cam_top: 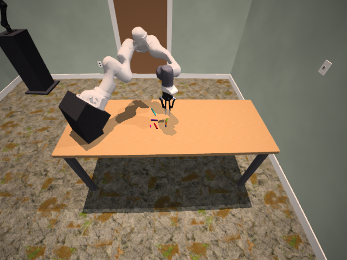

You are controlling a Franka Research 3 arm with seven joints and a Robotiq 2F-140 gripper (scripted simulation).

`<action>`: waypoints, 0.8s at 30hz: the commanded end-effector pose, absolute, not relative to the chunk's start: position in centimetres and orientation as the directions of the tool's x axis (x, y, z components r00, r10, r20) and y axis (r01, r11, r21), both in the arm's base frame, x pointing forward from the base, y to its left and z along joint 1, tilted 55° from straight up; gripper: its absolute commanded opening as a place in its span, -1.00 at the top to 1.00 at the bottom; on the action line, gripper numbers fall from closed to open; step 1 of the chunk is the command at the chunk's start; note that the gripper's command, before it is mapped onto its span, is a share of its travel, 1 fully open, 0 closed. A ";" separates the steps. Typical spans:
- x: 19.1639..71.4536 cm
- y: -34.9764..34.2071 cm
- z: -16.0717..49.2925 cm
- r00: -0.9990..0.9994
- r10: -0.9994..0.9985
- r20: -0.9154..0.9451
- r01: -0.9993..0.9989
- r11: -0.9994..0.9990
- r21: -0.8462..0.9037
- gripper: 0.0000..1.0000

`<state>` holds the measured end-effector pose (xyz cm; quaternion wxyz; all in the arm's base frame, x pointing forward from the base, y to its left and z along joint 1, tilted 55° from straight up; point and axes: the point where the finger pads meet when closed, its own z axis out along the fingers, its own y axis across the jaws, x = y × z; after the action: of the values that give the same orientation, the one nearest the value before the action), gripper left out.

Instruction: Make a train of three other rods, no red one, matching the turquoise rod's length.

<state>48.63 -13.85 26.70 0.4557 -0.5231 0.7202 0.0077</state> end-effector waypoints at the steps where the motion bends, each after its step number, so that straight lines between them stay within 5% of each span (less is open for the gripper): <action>1: 47.8 -13.4 27.2 -0.036 -0.729 -0.684 -0.773 0.454 -0.444 0.71; 4: 47.7 -13.4 27.3 -0.036 -0.729 -0.684 -0.773 0.454 -0.444 0.71; 5: 47.7 -13.4 27.3 -0.036 -0.729 -0.684 -0.773 0.454 -0.444 -1.00; 24: 47.7 -13.4 27.3 -0.036 -0.729 -0.684 -0.773 0.454 -0.444 -1.00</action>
<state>47.82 -13.45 27.25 0.4583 -0.5236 0.7179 0.0213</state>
